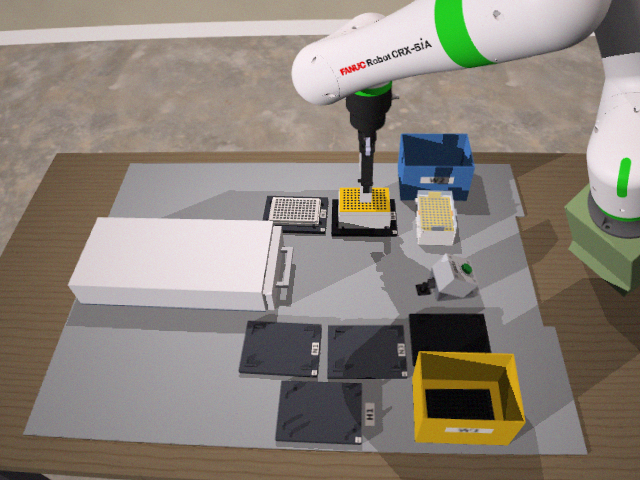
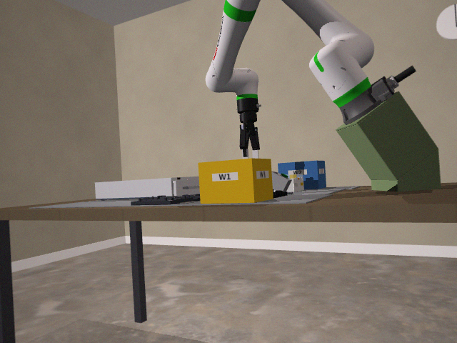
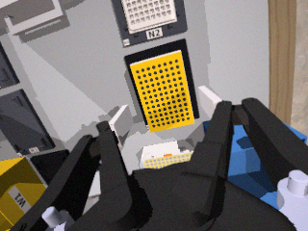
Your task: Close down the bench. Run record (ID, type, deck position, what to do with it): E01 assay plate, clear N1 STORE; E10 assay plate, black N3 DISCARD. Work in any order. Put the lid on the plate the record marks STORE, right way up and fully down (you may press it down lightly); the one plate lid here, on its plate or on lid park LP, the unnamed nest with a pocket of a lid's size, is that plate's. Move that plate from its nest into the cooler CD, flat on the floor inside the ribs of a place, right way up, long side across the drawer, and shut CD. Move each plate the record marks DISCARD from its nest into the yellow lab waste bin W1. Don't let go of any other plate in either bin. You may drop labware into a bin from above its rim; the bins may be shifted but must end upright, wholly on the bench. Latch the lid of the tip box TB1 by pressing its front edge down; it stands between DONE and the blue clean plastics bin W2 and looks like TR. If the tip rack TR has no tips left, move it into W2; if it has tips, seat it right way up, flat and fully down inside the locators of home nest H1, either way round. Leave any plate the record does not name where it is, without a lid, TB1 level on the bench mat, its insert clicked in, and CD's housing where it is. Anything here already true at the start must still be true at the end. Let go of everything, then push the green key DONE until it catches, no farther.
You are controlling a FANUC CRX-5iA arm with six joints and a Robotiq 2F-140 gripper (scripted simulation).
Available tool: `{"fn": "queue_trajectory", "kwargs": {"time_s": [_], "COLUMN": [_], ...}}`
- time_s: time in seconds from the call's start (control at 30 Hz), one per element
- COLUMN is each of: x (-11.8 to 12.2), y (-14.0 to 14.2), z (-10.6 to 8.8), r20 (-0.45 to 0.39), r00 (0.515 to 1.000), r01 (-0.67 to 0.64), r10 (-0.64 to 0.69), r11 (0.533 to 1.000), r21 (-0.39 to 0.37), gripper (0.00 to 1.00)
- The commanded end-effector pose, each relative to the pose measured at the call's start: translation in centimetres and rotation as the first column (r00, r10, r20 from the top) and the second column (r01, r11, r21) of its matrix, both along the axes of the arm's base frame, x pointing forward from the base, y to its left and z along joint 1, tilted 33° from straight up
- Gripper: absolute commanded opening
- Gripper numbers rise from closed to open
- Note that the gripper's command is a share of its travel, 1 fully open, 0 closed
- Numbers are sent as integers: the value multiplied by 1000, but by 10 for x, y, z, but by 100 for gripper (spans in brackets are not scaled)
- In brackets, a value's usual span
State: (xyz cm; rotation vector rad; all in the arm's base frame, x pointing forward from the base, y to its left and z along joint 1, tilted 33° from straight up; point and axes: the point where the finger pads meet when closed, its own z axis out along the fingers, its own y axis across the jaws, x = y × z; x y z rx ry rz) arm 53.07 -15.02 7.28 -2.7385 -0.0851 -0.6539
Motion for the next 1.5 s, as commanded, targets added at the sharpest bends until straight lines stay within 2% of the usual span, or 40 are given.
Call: {"fn": "queue_trajectory", "kwargs": {"time_s": [0.0,1.47], "x": [2,24], "y": [1,18], "z": [-4,-47], "r20": [0,0], "r00": [1000,1000], "r01": [0,0], "r10": [0,0], "r11": [1000,1000], "r21": [0,0], "gripper": [66,66]}}
